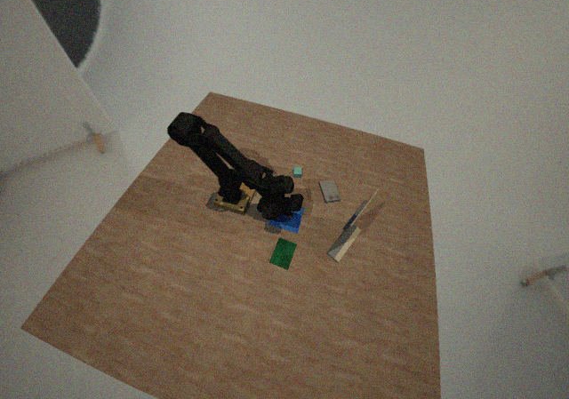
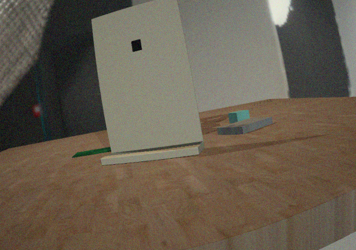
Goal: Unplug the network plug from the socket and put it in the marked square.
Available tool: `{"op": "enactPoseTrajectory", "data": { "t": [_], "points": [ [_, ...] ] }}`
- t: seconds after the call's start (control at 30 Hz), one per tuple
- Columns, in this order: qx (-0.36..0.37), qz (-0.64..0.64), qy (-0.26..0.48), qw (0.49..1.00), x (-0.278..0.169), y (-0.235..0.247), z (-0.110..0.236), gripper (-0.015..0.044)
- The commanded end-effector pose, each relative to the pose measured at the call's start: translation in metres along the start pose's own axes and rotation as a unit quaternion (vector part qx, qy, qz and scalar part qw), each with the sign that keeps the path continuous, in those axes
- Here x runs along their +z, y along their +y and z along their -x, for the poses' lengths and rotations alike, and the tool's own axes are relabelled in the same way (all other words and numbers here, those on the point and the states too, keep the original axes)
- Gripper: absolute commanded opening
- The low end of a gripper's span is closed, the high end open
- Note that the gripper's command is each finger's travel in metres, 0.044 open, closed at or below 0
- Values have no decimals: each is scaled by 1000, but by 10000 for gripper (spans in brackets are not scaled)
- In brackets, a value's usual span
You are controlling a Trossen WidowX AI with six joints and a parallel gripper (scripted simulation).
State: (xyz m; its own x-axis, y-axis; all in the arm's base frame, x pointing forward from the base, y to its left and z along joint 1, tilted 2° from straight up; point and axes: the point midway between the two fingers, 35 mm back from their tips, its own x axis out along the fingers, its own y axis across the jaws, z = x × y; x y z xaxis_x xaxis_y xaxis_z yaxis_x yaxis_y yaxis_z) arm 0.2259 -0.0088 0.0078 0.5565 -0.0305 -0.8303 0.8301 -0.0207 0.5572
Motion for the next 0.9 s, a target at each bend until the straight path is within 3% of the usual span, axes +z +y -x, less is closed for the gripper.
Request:
{"op": "enactPoseTrajectory", "data": {
  "t": [0.0,0.17,0.37,0.87],
  "points": [
    [0,0,0,1000,0,0,0,0],
    [0,0,0,1000,0,0,0,0],
    [0,0,0,1000,0,0,0,156],
    [0,0,0,1000,0,0,6,156]
  ]
}}
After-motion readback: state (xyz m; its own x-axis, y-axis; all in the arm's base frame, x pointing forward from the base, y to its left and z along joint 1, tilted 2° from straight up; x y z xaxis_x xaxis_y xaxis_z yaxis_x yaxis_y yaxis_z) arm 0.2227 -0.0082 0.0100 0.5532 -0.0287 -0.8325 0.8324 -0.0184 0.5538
